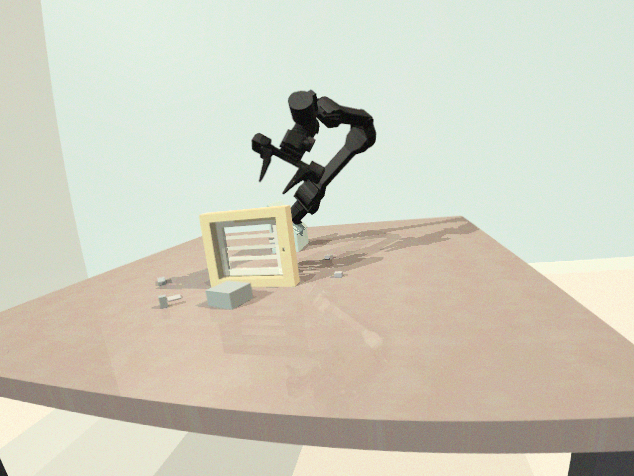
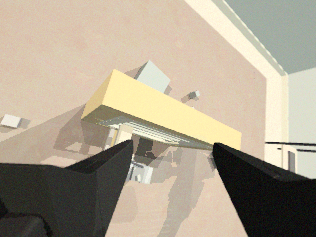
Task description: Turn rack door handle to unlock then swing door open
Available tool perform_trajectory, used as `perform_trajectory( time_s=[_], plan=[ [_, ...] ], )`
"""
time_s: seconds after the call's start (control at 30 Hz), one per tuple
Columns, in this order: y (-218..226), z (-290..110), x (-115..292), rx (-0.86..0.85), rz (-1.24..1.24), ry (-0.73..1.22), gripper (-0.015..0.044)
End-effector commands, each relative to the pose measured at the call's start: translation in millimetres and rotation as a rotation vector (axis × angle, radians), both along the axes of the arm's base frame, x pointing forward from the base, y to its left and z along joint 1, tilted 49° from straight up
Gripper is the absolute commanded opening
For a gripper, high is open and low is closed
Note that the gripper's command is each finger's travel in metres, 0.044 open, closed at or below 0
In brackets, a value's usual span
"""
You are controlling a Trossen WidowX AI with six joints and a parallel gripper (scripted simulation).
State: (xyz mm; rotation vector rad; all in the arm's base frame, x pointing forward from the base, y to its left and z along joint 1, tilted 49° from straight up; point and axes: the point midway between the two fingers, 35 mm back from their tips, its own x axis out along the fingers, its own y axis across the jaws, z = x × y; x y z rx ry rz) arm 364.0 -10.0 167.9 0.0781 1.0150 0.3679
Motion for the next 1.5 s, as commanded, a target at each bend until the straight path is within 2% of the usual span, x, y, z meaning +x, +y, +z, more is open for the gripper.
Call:
perform_trajectory(
  time_s=[0.0, 0.87, 1.47],
  plan=[
    [0.9, -6.5, -1.6, 0.049, 0.032, 0.076, 0.0294],
    [2.9, -29.6, -17.0, 0.501, 0.096, 0.563, 0.0294],
    [20.4, -45.2, -16.3, 0.500, 0.102, 0.582, 0.0294]
  ],
)
